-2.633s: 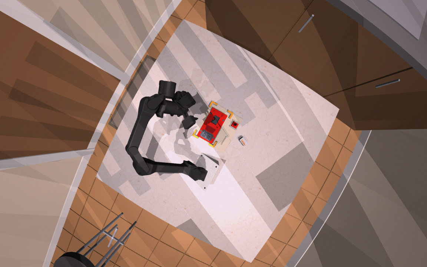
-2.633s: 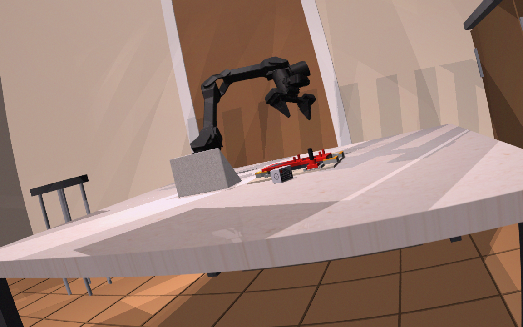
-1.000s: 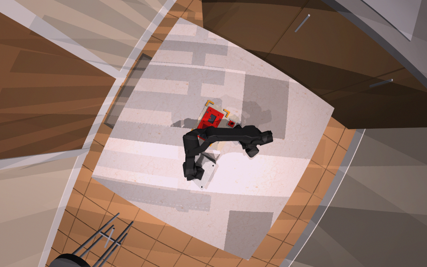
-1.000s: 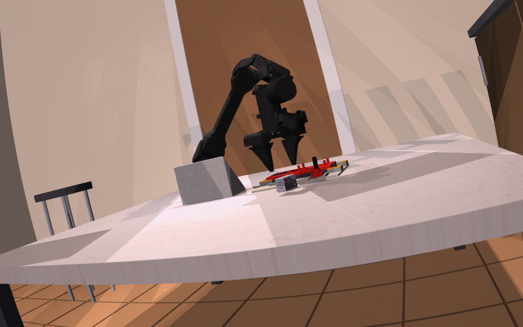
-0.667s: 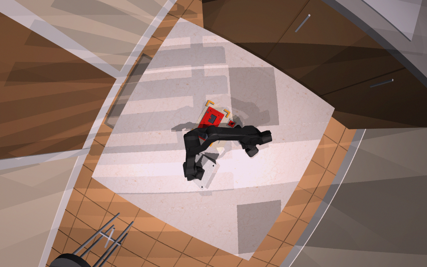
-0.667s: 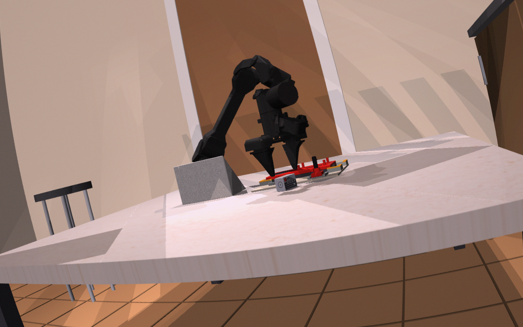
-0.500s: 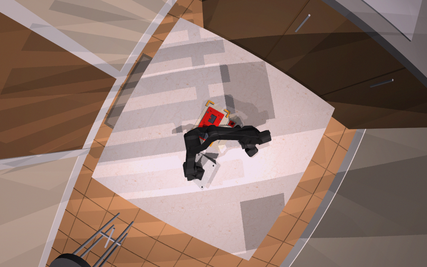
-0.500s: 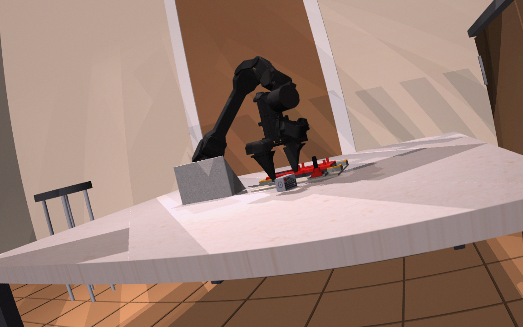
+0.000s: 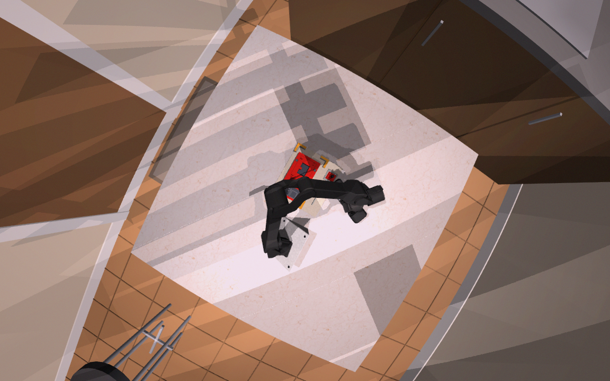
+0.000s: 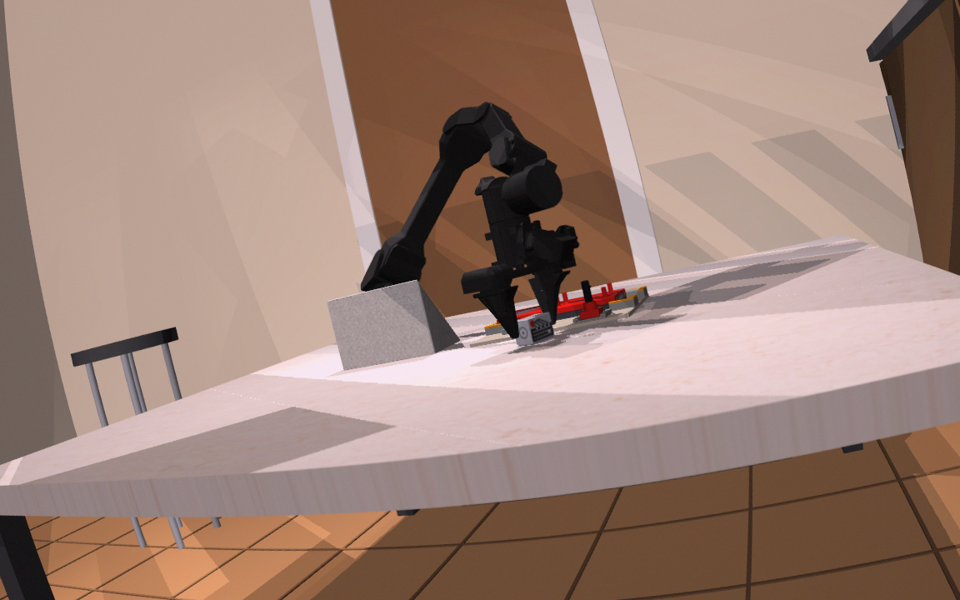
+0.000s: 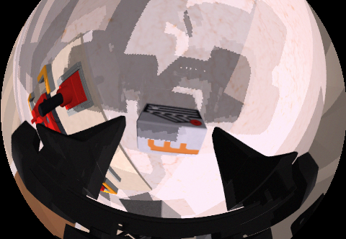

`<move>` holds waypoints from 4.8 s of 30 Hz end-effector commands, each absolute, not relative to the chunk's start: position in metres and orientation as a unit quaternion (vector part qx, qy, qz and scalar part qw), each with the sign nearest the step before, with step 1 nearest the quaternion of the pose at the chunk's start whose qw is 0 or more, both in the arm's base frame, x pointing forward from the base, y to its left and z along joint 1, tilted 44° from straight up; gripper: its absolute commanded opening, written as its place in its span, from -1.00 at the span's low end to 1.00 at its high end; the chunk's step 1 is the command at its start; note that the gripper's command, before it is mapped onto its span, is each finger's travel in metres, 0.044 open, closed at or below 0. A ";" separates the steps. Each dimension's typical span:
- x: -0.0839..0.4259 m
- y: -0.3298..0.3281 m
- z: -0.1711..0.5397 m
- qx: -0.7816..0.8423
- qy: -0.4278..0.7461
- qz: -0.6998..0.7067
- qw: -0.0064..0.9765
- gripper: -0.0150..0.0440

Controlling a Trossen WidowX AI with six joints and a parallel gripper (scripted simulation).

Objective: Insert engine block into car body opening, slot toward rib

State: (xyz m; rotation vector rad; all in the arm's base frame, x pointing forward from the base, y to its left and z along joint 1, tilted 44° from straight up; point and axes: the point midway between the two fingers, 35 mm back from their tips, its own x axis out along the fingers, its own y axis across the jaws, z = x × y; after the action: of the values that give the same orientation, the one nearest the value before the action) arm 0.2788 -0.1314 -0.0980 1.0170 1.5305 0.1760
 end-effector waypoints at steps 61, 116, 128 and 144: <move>0.266 -0.216 -0.013 0.441 0.662 0.074 0.601 -0.49; 0.246 -0.182 -0.036 0.434 0.355 -0.118 0.820 -0.49; 0.248 -0.167 -0.051 0.434 0.349 -0.120 0.822 -0.49; 0.250 -0.150 -0.068 0.434 0.349 -0.120 0.822 -0.49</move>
State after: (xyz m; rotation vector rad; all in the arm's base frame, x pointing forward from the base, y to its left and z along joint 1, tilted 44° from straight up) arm 0.2512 -0.1551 -0.0625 0.9169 0.7366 -0.2494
